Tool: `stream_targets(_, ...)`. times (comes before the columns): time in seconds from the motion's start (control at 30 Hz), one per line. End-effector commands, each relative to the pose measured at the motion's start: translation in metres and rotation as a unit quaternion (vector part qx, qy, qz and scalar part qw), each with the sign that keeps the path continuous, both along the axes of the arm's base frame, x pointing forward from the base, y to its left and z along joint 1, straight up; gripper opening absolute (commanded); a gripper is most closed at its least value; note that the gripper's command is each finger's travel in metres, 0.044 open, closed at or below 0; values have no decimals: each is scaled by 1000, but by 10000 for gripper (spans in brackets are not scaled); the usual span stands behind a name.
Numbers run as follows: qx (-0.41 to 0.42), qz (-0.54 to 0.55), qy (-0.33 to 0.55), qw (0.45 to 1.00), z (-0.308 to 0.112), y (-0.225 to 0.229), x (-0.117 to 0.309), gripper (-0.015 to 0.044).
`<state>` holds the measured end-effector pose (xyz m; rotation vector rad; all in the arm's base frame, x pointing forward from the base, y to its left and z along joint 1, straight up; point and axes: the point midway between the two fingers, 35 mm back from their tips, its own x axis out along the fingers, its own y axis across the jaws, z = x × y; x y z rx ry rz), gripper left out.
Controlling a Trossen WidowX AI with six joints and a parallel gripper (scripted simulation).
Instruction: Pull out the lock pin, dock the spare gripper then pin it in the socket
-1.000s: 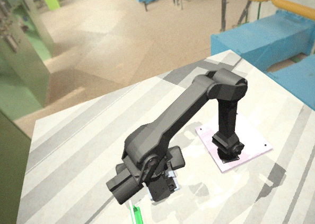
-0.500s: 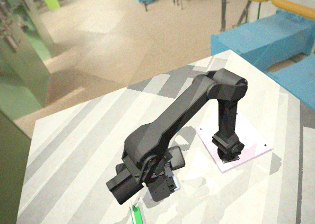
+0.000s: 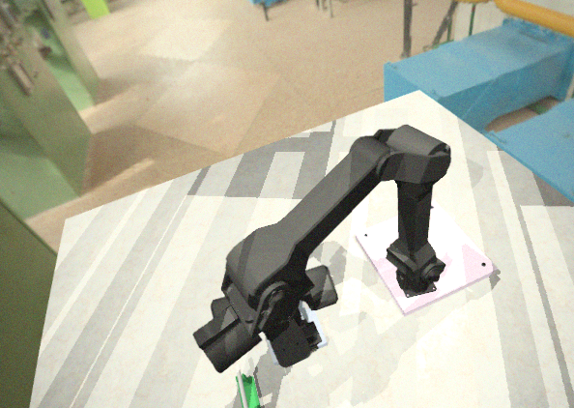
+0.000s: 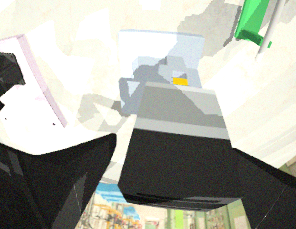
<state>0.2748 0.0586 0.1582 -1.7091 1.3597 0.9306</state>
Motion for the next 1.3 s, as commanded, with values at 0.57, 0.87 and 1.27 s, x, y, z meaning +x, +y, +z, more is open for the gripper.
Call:
stream_targets(0.57, -6, 1, 11, 1000, 43, -3, -7, 440)
stream_targets(0.87, -1, 8, 2, 1000, 58, -5, -10, 440)
stream_targets(1.27, 8, 21, -19, 1000, 73, -7, -12, 440)
